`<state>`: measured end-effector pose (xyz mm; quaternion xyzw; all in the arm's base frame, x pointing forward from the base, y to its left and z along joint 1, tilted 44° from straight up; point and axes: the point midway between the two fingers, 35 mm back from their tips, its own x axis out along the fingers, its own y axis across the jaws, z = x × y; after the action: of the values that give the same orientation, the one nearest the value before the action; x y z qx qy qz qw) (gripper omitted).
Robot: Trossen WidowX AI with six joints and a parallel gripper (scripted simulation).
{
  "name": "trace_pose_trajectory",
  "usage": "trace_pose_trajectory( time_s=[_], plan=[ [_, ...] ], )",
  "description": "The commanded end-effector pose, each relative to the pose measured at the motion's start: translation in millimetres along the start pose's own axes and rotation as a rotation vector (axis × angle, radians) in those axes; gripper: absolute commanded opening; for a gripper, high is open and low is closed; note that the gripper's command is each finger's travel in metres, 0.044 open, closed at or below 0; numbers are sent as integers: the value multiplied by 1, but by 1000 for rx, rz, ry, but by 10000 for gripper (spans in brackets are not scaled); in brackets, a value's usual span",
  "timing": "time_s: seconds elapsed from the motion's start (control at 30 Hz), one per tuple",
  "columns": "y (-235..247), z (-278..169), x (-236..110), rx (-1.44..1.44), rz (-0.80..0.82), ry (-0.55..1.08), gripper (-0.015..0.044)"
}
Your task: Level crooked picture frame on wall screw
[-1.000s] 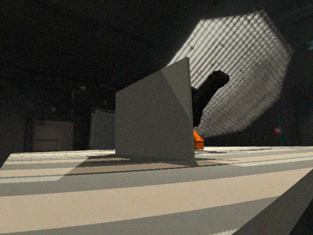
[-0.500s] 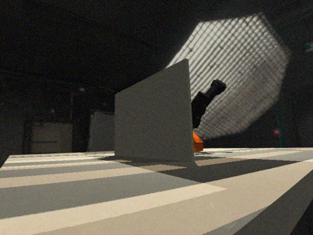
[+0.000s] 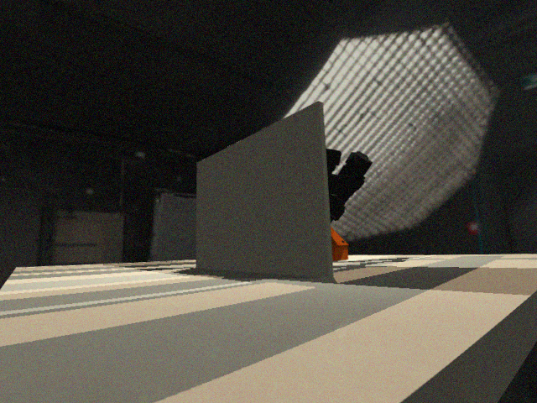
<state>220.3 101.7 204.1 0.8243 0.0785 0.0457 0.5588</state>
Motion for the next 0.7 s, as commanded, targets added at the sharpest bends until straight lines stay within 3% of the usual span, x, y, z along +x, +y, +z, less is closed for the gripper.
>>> trace_pose_trajectory(
  time_s=[0.0, 0.17, 0.67],
  plan=[
    [10, 5, -23, -9, 8, 1, 260],
    [14, 17, -45, -20, 7, 0, 260],
    [14, 18, -46, -20, 7, 0, 260]
  ],
)
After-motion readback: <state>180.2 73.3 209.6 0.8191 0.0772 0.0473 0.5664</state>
